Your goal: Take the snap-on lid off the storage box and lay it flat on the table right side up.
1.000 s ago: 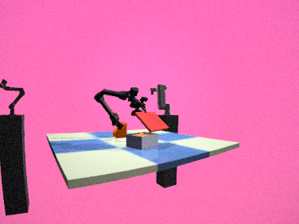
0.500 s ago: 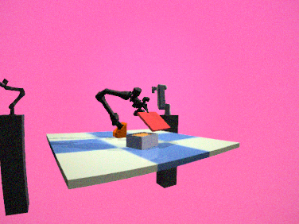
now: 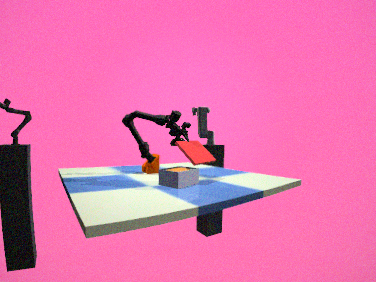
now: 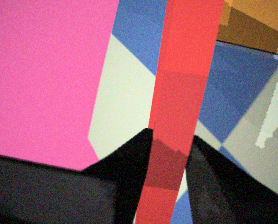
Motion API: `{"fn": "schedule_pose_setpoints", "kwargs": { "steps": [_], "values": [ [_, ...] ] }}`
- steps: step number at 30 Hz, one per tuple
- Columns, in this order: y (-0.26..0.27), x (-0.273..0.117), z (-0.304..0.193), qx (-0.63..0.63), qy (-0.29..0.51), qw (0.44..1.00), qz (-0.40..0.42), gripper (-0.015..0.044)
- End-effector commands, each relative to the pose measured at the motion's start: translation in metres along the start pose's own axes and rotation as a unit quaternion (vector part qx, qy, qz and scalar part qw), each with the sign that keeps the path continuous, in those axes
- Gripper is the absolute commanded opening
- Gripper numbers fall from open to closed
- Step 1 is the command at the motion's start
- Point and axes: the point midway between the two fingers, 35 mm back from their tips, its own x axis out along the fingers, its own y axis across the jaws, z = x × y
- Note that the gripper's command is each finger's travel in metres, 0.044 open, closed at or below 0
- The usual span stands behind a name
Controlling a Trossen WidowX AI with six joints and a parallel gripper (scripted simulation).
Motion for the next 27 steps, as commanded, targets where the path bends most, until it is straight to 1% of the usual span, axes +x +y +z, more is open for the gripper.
{"fn": "schedule_pose_setpoints", "kwargs": {
  "steps": [1,27],
  "values": [
    [0.001,-0.001,-0.007,0.002,-0.001,1.0,0.002,0.0],
    [-0.003,-0.005,-0.059,0.003,0.0,1.0,0.002,0.0]
  ]
}}
